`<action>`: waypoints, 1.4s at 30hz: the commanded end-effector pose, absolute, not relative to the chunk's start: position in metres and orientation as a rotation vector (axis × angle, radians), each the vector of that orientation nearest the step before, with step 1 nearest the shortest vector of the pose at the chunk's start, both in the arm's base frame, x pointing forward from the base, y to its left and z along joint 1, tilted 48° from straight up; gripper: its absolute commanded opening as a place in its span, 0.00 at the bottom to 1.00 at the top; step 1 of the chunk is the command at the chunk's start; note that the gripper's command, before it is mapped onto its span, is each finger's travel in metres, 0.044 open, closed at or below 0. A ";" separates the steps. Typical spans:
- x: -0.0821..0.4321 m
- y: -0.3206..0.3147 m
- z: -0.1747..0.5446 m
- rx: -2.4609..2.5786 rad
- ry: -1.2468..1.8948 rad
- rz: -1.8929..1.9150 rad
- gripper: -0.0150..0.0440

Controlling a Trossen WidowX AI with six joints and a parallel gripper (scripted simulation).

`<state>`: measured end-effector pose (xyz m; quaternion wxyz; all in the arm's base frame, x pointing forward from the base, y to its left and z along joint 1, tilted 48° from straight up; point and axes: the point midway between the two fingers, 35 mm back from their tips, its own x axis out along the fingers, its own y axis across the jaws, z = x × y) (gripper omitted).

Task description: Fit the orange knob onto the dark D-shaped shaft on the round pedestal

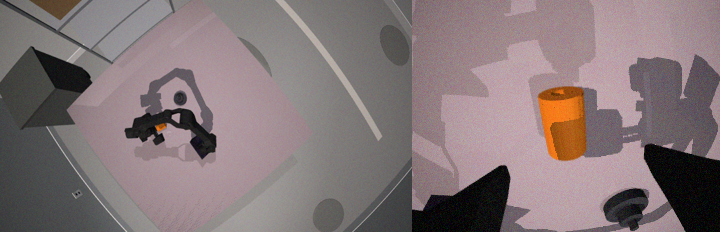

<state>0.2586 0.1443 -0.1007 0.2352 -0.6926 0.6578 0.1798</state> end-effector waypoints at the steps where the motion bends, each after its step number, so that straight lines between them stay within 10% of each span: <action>1: 0.252 0.140 -0.104 -1.892 1.834 0.475 1.00; 42: 0.259 0.093 -0.155 -1.894 1.834 0.471 1.00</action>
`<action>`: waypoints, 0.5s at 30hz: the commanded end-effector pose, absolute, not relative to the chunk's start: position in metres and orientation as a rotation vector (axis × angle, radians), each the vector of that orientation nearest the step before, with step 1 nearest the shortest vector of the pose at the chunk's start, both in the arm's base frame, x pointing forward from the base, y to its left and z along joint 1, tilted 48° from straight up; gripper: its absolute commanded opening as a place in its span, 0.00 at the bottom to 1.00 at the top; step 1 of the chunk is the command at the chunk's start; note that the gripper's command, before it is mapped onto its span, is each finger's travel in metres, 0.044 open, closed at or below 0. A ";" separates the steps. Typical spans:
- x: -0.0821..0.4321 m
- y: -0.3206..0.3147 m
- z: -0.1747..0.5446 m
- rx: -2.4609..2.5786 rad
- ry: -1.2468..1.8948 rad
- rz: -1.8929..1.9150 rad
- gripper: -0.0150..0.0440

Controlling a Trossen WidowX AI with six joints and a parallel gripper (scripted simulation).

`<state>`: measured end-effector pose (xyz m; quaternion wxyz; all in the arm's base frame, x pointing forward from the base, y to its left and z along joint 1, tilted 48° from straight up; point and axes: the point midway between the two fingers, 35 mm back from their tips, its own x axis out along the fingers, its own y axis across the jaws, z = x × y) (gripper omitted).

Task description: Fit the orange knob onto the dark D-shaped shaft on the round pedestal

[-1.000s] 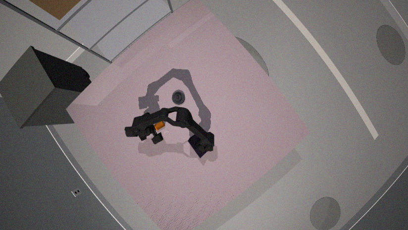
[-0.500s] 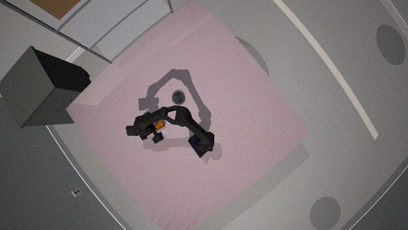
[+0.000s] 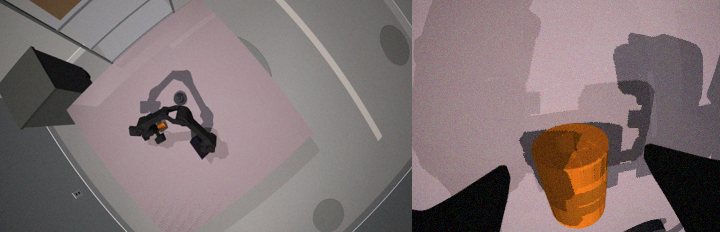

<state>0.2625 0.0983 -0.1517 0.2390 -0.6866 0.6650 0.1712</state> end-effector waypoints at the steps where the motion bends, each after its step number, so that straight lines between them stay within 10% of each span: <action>1: 0.259 0.093 -0.155 -1.894 1.834 0.471 0.96; 8: 0.259 0.093 -0.155 -1.894 1.834 0.471 0.66; 15: 0.259 0.093 -0.155 -1.894 1.834 0.471 0.66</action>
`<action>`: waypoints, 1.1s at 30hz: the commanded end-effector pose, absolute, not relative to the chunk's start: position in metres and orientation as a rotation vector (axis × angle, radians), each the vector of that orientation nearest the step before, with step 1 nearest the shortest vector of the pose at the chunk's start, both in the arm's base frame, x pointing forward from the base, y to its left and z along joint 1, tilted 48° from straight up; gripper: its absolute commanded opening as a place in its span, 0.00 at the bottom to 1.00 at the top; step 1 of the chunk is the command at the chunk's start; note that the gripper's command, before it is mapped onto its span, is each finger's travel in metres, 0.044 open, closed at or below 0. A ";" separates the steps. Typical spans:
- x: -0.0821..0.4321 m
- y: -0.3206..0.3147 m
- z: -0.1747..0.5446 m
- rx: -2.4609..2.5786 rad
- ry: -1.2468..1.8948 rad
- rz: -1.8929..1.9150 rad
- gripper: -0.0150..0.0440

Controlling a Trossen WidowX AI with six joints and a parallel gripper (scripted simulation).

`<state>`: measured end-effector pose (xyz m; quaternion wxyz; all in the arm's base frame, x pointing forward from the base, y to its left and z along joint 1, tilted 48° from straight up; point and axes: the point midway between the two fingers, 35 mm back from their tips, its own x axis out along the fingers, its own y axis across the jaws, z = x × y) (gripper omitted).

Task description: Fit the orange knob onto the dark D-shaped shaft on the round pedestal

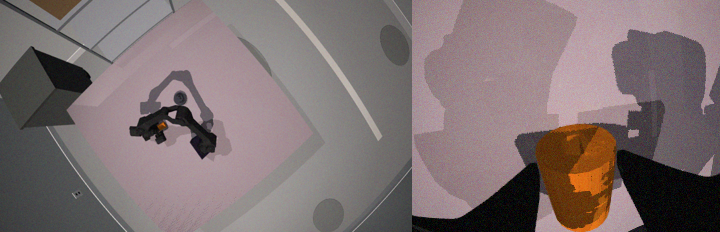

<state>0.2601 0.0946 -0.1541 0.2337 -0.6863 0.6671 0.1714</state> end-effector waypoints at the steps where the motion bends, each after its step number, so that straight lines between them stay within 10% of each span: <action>1: 0.259 0.093 -0.155 -1.894 1.834 0.471 0.65; 33: 0.258 0.090 -0.133 -1.682 1.608 0.744 0.56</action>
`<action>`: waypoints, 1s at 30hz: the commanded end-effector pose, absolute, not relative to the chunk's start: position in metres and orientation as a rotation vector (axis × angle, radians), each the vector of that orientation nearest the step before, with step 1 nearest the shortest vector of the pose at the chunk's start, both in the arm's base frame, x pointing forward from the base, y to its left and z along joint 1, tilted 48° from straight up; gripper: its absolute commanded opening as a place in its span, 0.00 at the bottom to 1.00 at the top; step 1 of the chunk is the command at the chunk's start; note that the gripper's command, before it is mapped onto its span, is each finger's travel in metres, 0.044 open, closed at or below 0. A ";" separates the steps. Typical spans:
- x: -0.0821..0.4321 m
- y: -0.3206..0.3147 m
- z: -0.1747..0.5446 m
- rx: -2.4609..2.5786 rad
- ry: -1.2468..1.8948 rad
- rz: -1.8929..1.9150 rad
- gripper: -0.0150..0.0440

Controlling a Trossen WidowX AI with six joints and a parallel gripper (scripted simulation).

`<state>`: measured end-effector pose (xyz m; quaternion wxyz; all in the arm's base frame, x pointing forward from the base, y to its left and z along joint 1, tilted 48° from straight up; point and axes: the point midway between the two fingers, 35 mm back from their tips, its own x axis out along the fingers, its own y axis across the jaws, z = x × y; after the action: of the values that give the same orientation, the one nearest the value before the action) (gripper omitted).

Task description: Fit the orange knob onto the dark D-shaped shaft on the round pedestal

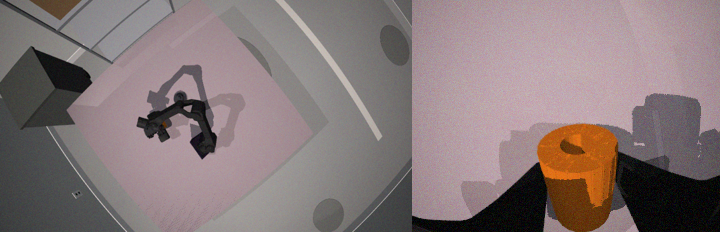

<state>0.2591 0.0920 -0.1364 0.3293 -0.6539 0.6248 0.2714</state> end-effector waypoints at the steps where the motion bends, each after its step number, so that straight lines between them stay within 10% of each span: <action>1: 0.258 0.090 -0.132 -1.672 1.596 0.757 0.56; 30: 0.255 0.071 -0.106 -1.348 1.248 1.073 0.56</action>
<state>0.2566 0.0736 -0.1083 0.4748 -0.5623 0.5230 0.4299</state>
